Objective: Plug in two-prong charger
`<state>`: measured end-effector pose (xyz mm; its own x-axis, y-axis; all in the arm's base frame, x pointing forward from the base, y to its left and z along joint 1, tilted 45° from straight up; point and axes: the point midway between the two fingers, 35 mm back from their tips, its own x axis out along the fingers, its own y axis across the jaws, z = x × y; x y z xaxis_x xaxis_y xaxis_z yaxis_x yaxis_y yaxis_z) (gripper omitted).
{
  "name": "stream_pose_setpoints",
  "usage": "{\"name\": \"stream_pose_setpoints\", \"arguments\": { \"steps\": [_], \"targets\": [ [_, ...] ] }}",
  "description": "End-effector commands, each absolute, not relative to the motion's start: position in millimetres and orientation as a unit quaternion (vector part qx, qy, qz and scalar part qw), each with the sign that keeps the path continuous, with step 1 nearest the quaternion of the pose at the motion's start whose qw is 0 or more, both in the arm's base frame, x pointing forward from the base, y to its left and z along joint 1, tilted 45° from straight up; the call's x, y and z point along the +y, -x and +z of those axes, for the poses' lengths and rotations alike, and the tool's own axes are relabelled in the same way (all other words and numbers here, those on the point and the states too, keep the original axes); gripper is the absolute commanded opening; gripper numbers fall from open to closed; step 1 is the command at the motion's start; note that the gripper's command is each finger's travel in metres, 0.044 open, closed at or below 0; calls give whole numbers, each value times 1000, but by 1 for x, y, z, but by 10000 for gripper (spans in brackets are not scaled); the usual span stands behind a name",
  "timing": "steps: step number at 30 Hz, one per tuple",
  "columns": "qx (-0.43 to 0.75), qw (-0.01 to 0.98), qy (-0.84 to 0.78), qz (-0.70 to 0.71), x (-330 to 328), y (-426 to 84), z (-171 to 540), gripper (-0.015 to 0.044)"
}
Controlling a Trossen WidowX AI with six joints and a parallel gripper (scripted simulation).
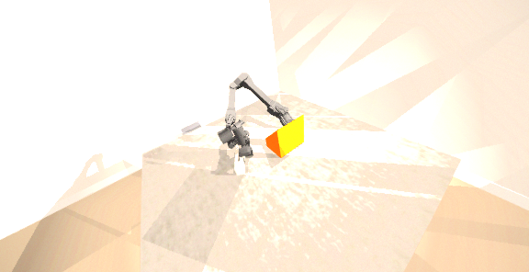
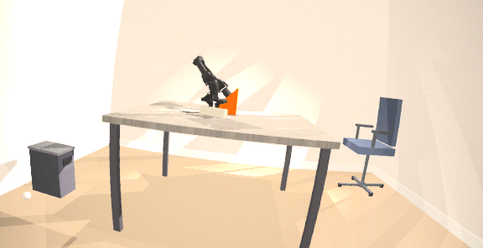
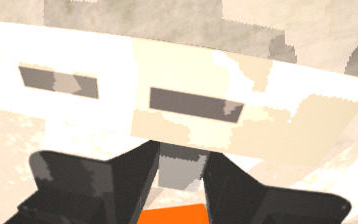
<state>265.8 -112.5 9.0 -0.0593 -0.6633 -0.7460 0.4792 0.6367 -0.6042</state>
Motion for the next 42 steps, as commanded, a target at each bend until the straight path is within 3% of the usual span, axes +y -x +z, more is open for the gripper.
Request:
{"name": "stream_pose_setpoints", "arguments": {
  "steps": [1, 27, 42],
  "targets": [
    [581, 689, 80, -426, -116, -272, 13, 0],
    [595, 682, 77, -419, -113, -266, 9, 0],
    [595, 682, 77, -419, -113, -266, 9, 394]
  ]
}}
